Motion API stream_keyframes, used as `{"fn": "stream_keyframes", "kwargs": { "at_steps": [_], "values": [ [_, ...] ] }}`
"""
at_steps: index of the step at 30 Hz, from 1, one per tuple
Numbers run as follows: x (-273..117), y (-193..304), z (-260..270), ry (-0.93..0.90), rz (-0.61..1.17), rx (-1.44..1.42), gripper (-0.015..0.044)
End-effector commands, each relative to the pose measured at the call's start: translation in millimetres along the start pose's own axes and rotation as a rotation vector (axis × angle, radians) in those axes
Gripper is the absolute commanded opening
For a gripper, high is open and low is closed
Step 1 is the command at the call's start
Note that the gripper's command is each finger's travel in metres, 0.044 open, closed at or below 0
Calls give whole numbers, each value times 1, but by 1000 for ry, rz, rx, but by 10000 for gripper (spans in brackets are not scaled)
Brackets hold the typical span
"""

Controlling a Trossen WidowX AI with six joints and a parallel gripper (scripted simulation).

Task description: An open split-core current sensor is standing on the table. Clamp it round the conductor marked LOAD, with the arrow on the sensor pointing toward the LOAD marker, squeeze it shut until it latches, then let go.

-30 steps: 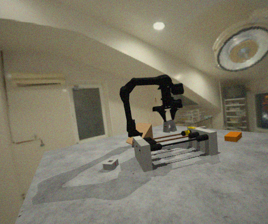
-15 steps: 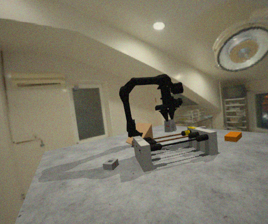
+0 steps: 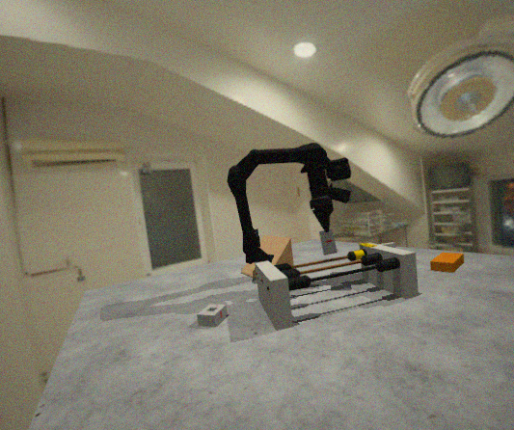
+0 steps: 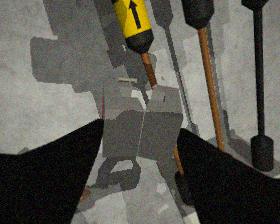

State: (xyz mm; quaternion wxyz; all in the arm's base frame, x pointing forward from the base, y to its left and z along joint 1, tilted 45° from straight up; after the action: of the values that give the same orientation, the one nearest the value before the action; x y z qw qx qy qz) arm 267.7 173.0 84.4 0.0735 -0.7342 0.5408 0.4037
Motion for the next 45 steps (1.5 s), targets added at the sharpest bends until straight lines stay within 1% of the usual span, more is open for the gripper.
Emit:
{"fn": "stream_keyframes", "kwargs": {
  "at_steps": [1, 9, 12, 20, 45],
  "values": [
    [1, 0, -2, 32, -13, -160, 0],
    [2, -1, -5, 81, -27, -434, 0],
    [2, -1, -5, 90, -28, -482, 0],
    [6, -2, -6, 91, -28, -485, 0],
    [46, -5, -9, 92, -29, -484, 0]
  ]
}}
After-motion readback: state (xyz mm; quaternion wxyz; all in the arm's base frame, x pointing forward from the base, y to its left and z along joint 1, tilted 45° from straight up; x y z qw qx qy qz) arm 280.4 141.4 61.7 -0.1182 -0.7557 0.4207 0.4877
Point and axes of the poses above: the point midway between the two fingers, 35 mm back from their tips, its own x axis out along the fingers, its own z axis across the jaws, y = z × x, the point moved 5 cm from there along -x, back along the fingers, and after that the axes turned 7 degrees about x, right-handed, at the moved point
